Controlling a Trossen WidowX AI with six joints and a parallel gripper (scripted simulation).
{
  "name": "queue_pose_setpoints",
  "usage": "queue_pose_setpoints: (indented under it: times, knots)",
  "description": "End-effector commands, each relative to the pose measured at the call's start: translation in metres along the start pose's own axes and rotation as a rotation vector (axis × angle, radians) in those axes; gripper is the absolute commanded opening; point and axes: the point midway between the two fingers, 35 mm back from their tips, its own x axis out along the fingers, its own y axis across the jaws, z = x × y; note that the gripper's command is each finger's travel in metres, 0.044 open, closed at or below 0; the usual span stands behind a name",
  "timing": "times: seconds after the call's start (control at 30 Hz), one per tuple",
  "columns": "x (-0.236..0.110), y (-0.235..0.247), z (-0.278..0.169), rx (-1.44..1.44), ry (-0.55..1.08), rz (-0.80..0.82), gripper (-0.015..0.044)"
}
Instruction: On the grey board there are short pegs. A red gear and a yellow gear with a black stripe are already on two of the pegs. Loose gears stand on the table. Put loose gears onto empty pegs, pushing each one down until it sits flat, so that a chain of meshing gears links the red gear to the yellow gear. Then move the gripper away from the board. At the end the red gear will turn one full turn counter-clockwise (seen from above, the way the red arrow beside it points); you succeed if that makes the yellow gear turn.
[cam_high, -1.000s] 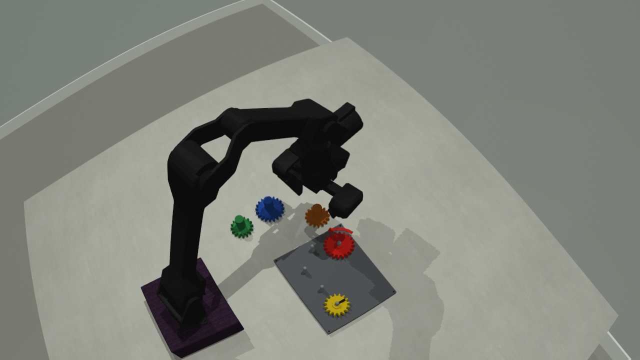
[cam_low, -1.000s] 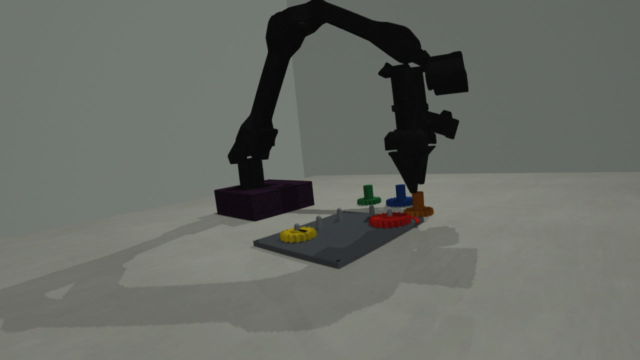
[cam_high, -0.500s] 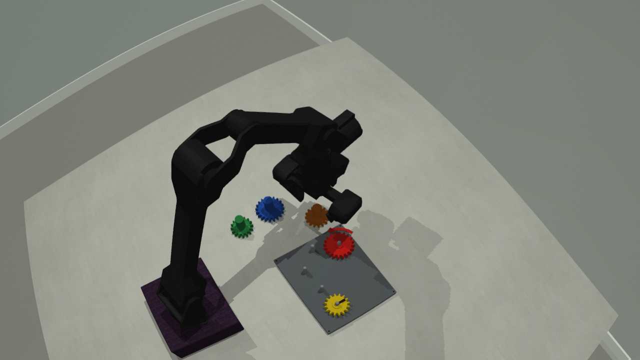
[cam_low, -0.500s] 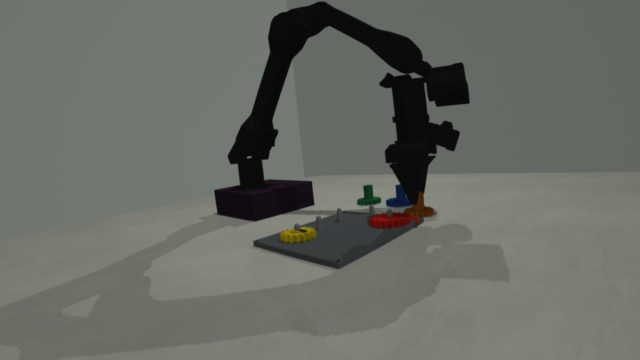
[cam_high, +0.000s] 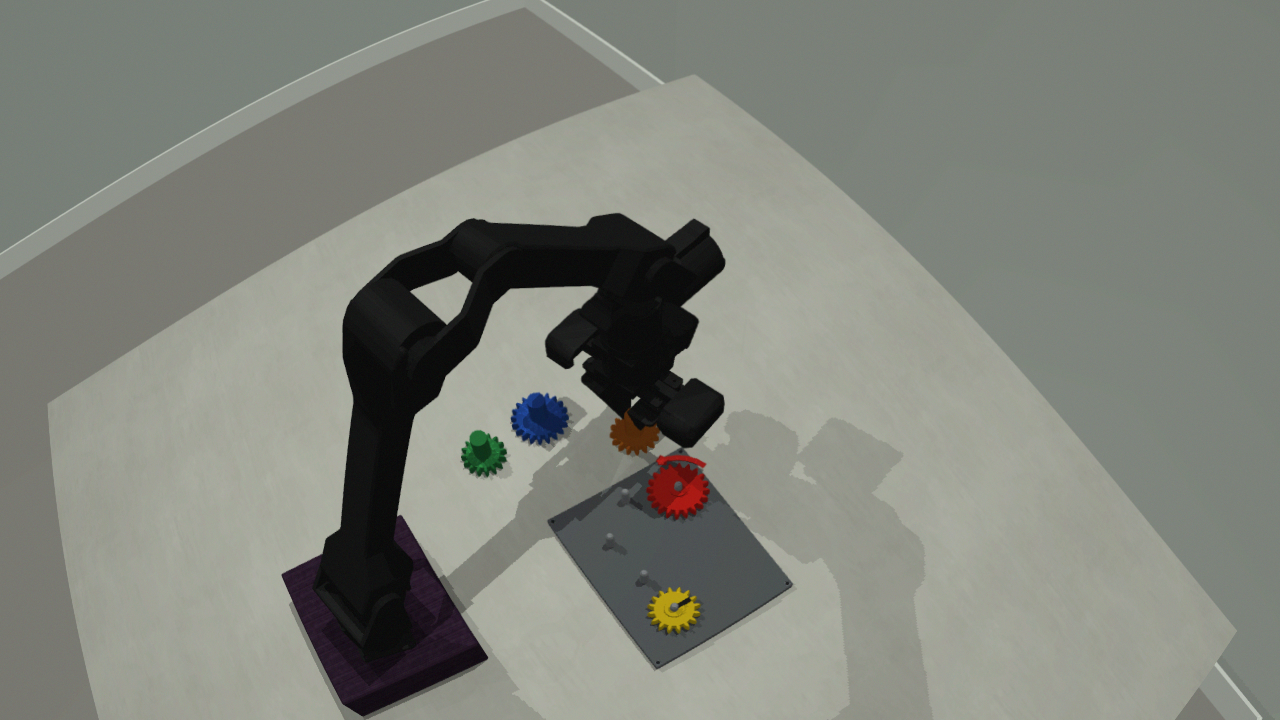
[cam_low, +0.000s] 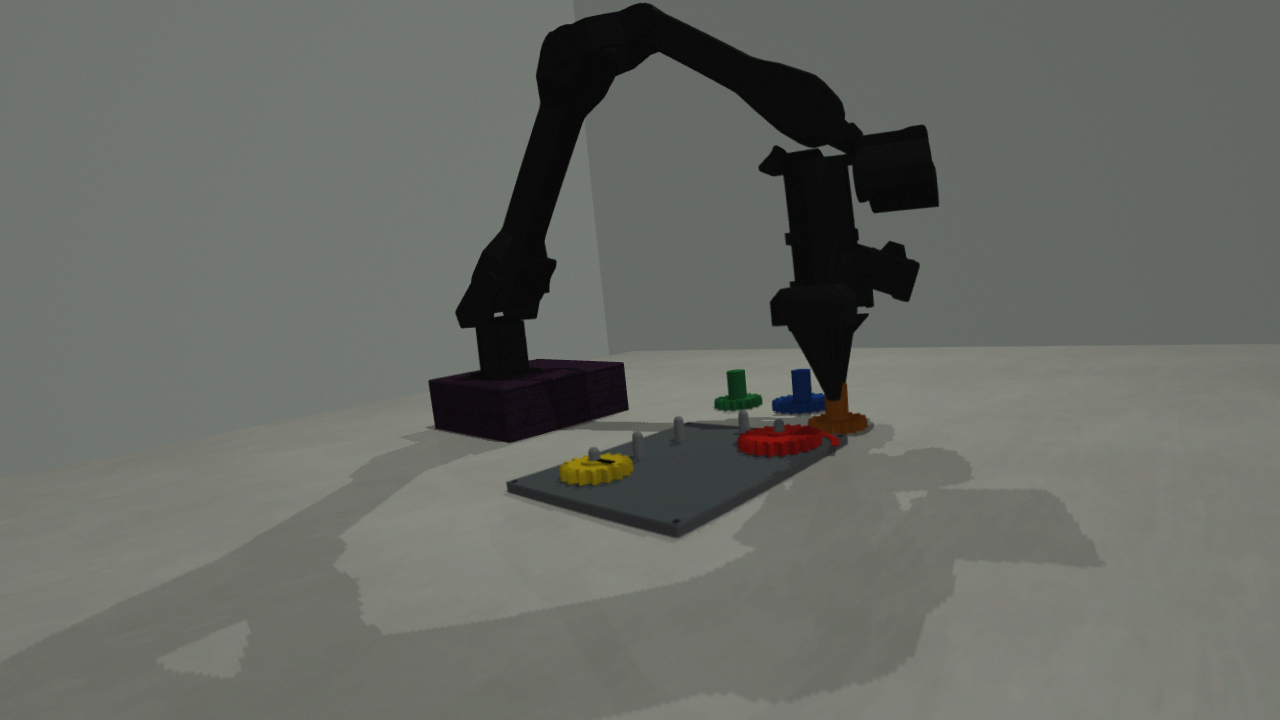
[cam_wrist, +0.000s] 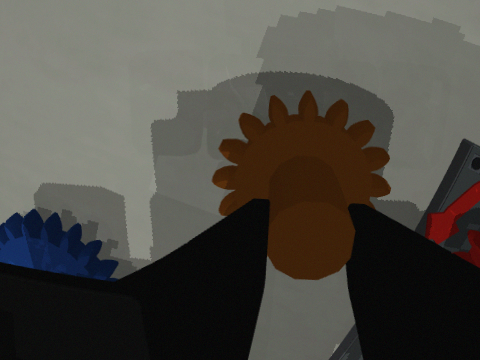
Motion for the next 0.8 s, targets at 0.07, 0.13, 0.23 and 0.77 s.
queue_pose_setpoints:
  times: [0.07, 0.13, 0.23, 0.77]
  knots:
    - [0.000, 0.000, 0.000, -0.004, -0.001, -0.002, 0.0045]
    - [0.000, 0.000, 0.000, -0.004, -0.001, -0.002, 0.0032]
    - [-0.001, 0.000, 0.001, -0.004, -0.001, -0.002, 0.0000]
    - [-0.040, -0.001, 0.008, -0.004, -0.002, -0.002, 0.0000]
